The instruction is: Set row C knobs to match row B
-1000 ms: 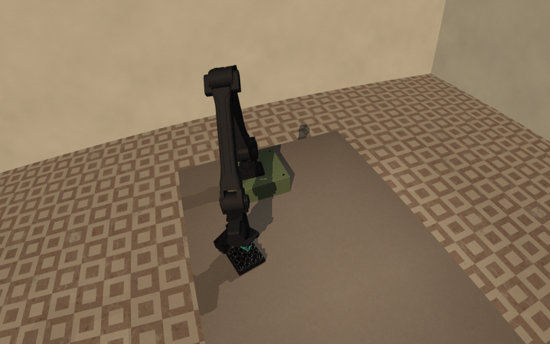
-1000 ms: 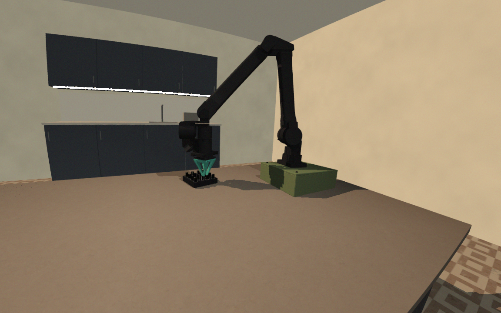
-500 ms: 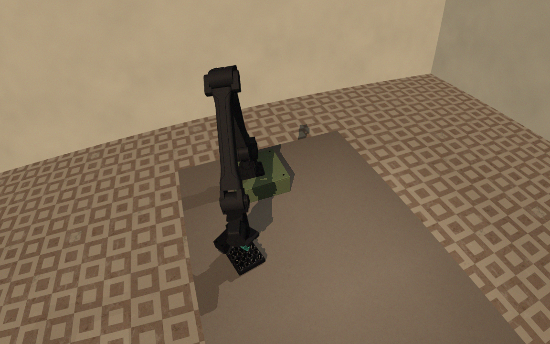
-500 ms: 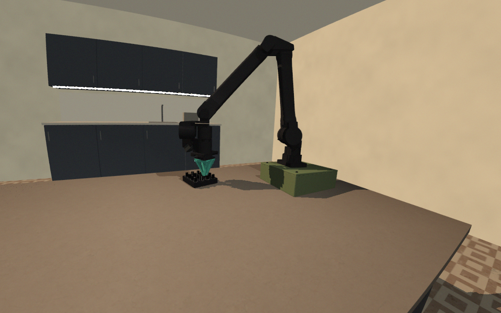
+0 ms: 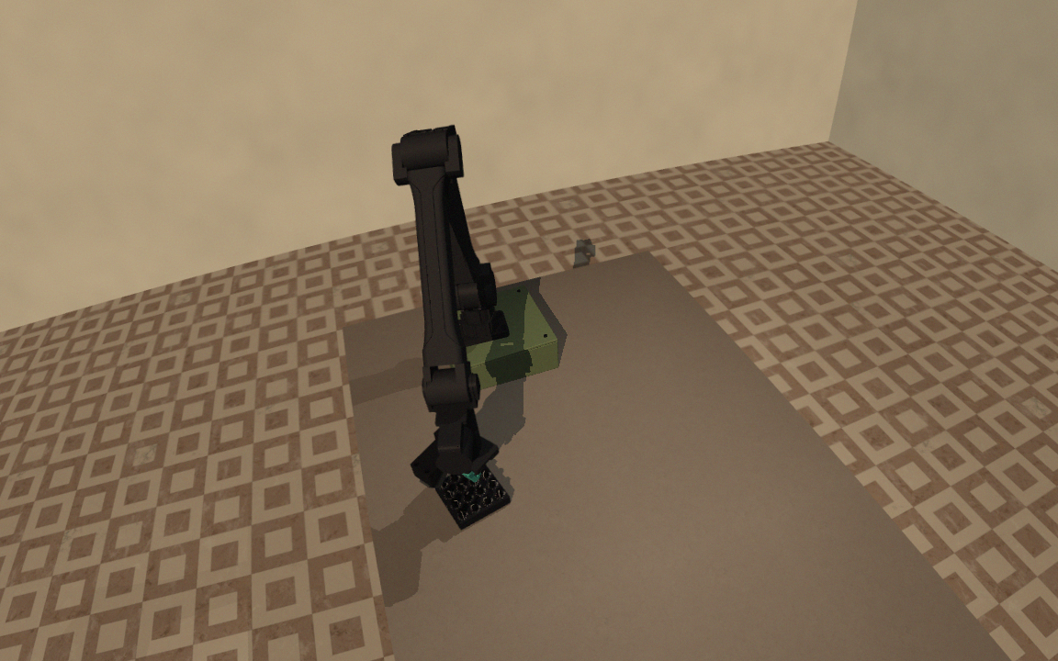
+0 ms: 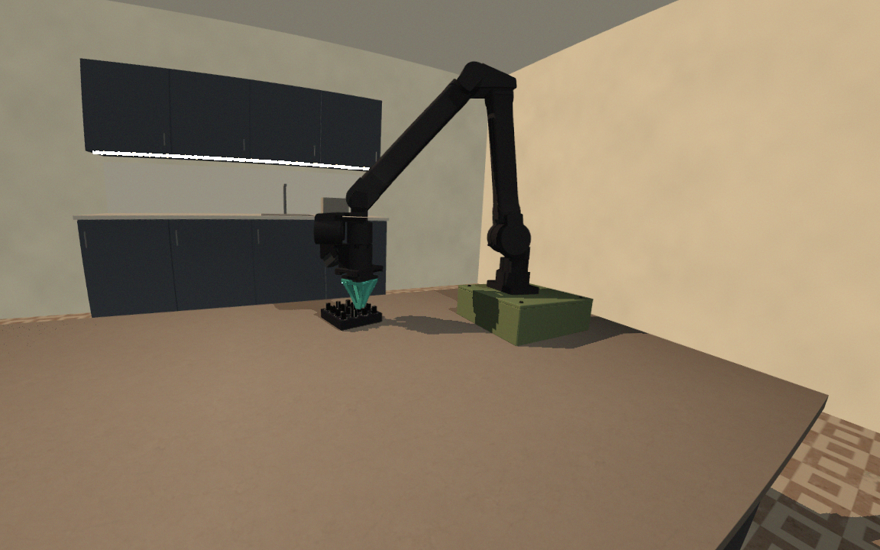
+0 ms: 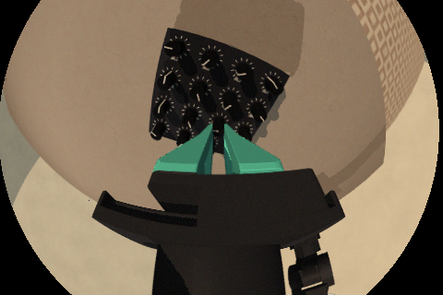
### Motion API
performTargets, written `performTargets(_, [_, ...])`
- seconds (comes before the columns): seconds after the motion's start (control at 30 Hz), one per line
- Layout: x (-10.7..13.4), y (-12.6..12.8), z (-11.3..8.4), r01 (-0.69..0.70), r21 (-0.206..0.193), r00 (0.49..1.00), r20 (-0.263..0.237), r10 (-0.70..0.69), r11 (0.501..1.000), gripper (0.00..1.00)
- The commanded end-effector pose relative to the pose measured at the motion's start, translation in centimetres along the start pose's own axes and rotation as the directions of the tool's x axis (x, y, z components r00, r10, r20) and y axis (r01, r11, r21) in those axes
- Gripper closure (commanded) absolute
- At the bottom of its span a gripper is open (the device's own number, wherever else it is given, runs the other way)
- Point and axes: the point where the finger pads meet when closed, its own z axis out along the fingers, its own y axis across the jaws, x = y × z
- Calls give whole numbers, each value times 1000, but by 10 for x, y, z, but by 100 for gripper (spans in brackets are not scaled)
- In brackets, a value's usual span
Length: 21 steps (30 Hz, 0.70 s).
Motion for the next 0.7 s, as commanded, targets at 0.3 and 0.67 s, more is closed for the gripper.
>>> performTargets(0.3, [-7, 8, -3, 36, -17, 999, 26, -35, 999, 92])
performTargets(0.67, [-7, 8, -3, 148, -15, 989, 27, -147, 989, 92])
